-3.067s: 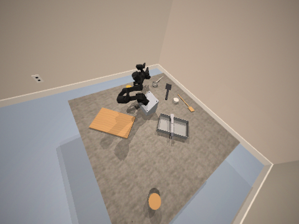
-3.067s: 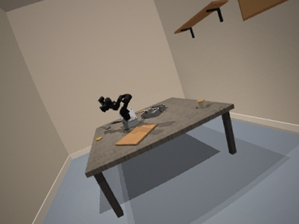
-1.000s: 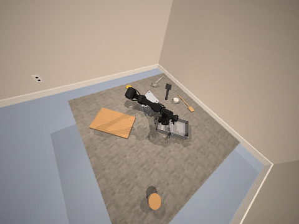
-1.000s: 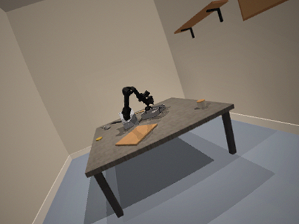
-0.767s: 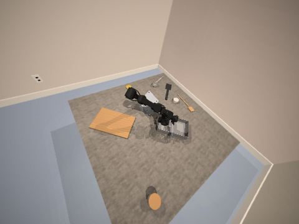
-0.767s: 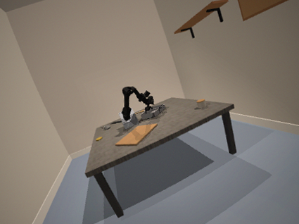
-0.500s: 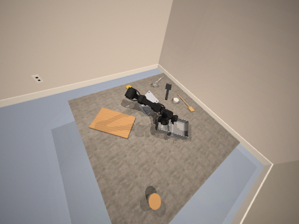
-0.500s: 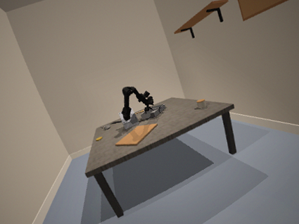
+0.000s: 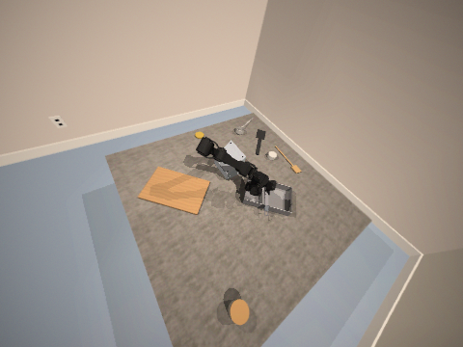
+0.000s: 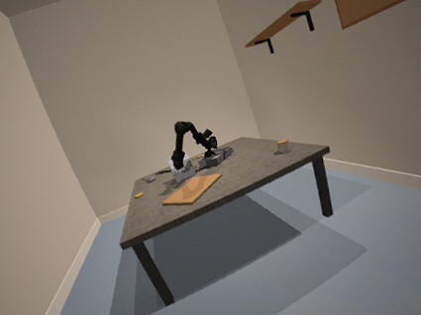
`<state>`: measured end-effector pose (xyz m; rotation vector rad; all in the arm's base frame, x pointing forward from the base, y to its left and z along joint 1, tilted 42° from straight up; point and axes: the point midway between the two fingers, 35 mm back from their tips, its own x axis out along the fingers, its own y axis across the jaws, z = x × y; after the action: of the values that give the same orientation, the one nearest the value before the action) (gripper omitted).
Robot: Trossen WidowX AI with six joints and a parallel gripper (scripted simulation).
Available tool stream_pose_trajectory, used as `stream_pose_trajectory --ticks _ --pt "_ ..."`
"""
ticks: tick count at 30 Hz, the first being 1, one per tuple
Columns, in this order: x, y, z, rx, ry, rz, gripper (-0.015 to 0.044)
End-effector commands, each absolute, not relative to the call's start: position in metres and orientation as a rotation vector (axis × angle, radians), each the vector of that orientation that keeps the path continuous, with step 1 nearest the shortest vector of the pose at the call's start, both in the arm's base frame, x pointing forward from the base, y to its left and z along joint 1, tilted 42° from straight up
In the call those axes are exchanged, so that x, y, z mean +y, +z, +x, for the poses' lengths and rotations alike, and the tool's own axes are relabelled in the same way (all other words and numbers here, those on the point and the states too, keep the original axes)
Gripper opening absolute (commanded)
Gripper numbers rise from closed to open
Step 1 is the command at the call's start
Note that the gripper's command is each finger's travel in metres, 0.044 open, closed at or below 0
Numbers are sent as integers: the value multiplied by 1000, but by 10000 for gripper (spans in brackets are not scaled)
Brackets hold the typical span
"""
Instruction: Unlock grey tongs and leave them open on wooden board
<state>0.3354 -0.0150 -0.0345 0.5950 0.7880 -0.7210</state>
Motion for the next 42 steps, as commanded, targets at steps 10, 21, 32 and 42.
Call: stream_pose_trajectory --ticks 10,21,32,42 --pt "-21 -53 349 793 -715 593 260" --pt "-28 -67 357 792 -715 592 260" --pt "-34 -82 364 791 -715 592 260" --pt "-36 -82 364 786 -722 594 155"
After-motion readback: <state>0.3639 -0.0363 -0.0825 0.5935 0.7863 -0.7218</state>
